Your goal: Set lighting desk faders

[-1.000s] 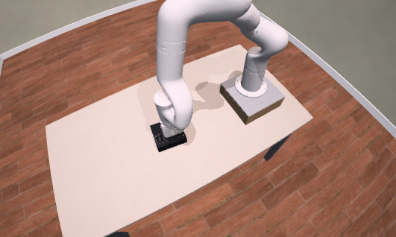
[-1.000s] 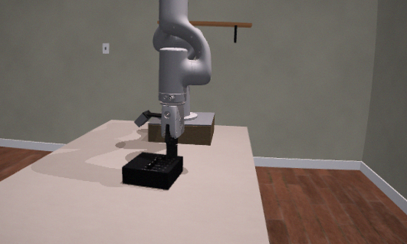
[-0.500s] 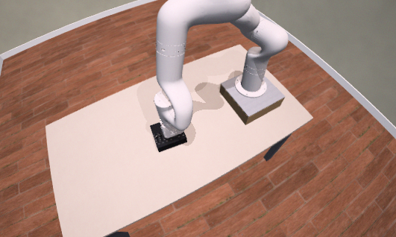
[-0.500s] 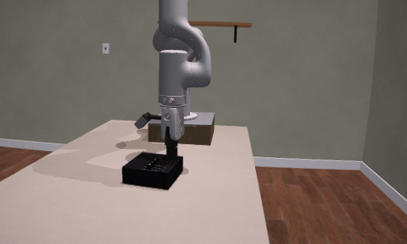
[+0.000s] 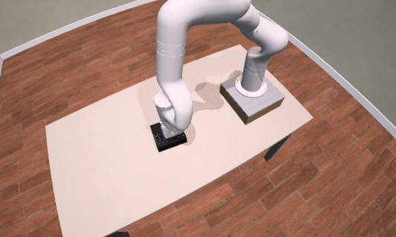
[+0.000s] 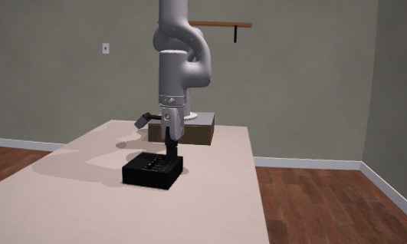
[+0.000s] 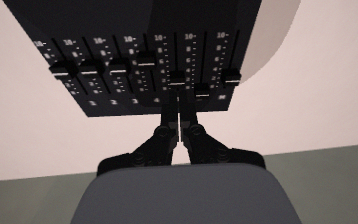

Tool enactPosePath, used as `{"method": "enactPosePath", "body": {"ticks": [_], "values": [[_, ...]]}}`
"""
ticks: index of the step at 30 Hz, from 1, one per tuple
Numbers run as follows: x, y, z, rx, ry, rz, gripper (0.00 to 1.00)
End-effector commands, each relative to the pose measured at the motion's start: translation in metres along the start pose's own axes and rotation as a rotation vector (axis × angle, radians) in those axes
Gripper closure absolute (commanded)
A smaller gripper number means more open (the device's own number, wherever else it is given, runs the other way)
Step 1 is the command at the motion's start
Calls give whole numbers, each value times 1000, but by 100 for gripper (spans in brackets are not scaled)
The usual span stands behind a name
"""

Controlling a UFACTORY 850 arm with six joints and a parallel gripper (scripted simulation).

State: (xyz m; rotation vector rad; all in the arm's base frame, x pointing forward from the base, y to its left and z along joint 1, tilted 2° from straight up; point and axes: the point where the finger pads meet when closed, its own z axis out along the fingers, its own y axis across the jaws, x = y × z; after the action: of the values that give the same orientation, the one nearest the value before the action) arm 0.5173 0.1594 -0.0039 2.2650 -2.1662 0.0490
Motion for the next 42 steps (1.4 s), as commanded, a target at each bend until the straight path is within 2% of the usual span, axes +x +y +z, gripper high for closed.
{"method": "enactPosePath", "body": {"ticks": [1,42], "values": [[0,-1,-1,2,-1,0,100],[16,-1,-1,2,0,0,100]]}}
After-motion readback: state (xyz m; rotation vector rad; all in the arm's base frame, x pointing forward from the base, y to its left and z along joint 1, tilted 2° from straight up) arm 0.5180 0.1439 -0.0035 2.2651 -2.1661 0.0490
